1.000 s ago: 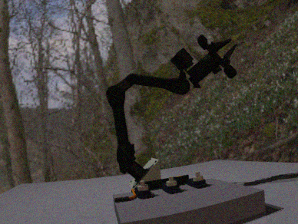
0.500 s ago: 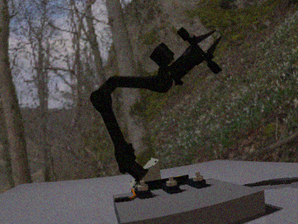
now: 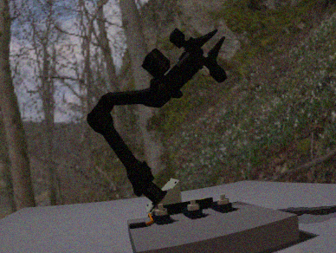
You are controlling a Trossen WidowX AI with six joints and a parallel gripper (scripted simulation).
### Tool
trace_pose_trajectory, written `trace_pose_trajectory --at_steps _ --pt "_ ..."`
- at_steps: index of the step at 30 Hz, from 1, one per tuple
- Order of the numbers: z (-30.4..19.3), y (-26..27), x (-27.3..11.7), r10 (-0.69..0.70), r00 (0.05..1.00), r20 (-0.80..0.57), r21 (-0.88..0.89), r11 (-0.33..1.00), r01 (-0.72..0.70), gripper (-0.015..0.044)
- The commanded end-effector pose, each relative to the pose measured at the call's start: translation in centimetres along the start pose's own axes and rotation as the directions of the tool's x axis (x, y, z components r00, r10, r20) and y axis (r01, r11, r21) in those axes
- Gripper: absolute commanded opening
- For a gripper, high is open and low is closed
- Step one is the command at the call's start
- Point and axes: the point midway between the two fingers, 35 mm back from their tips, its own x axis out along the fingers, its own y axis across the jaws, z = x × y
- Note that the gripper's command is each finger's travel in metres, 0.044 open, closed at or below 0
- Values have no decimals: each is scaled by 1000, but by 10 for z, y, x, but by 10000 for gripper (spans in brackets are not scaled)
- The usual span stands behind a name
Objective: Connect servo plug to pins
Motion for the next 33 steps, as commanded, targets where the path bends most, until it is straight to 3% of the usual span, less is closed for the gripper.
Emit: trace_pose_trajectory --at_steps 1,17,33 --pt "-16 -16 -14 -16 999 -42 83 996 19 115" --pt "-66 -73 -76 -86 980 -180 369 918 148 115" --pt "-105 -111 -148 -154 936 -315 591 740 321 115"
